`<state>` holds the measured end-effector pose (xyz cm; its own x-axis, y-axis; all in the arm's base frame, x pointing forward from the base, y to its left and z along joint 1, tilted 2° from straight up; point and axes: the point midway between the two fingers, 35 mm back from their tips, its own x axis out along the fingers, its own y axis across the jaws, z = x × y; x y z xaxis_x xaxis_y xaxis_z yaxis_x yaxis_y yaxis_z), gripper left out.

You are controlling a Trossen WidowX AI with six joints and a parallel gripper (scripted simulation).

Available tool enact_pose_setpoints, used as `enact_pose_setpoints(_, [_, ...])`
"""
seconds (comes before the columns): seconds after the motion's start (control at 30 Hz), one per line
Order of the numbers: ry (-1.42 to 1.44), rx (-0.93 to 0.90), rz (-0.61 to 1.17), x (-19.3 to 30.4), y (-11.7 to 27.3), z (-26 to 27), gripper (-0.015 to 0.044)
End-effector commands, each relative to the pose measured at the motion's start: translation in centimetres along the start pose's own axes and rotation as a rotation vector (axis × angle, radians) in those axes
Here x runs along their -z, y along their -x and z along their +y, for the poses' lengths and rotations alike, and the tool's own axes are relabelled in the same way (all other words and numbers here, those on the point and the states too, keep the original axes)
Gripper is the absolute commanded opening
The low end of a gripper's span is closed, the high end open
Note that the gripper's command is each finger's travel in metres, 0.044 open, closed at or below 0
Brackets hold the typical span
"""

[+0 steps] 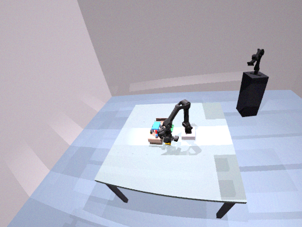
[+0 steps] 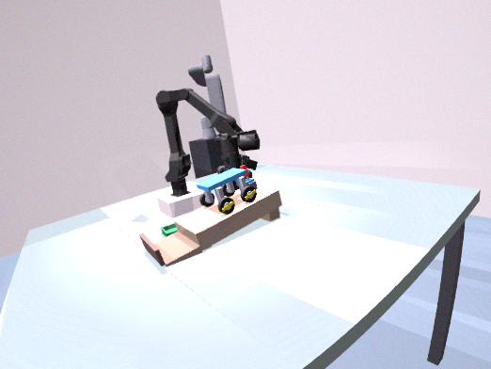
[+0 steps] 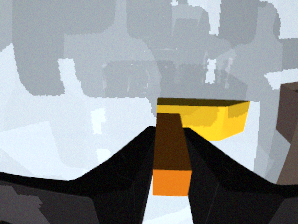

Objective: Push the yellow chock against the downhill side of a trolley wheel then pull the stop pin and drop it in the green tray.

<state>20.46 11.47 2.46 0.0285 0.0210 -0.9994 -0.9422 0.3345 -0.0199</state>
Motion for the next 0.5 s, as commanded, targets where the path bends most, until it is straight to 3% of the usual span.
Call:
enact_pose_setpoints(0.0, [-0.003,0.006,-0.012,-0.1,1.5,-0.1,0.0000])
enact_pose_setpoints(0.47, [-0.003,0.006,-0.012,0.3,5.9,0.1,0.0000])
